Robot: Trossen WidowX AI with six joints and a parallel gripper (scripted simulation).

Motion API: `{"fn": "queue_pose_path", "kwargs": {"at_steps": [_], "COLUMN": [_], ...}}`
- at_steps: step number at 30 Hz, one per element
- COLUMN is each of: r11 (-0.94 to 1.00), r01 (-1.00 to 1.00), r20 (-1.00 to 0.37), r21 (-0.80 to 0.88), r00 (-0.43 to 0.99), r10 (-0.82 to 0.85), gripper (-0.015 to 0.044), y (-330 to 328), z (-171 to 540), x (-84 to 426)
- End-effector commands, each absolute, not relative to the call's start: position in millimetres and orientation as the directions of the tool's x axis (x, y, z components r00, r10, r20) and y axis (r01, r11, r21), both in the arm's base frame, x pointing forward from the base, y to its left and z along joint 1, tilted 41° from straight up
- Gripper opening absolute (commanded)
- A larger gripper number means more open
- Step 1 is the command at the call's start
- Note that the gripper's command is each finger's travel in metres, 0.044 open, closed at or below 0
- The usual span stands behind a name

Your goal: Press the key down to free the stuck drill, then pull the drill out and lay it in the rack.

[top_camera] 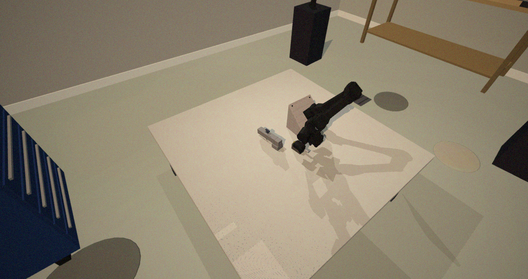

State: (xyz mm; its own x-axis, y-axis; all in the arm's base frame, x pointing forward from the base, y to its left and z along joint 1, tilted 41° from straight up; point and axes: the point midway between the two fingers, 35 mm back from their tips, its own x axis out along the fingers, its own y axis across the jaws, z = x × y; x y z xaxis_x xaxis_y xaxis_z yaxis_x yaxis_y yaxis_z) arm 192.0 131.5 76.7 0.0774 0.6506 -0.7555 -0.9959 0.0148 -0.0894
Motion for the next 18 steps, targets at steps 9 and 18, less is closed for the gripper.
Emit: {"fn": "queue_pose_path", "kwargs": {"at_steps": [9, 18], "r11": [0.014, -0.379], "r01": [-0.995, -0.657], "r20": [-0.755, -0.687], "r21": [-0.095, -0.652], "r00": [0.082, 0.299], "r10": [0.651, 0.662], "gripper": [0.044, 0.044], "y": [106, 158], "z": [111, 150], "x": [191, 226]}}
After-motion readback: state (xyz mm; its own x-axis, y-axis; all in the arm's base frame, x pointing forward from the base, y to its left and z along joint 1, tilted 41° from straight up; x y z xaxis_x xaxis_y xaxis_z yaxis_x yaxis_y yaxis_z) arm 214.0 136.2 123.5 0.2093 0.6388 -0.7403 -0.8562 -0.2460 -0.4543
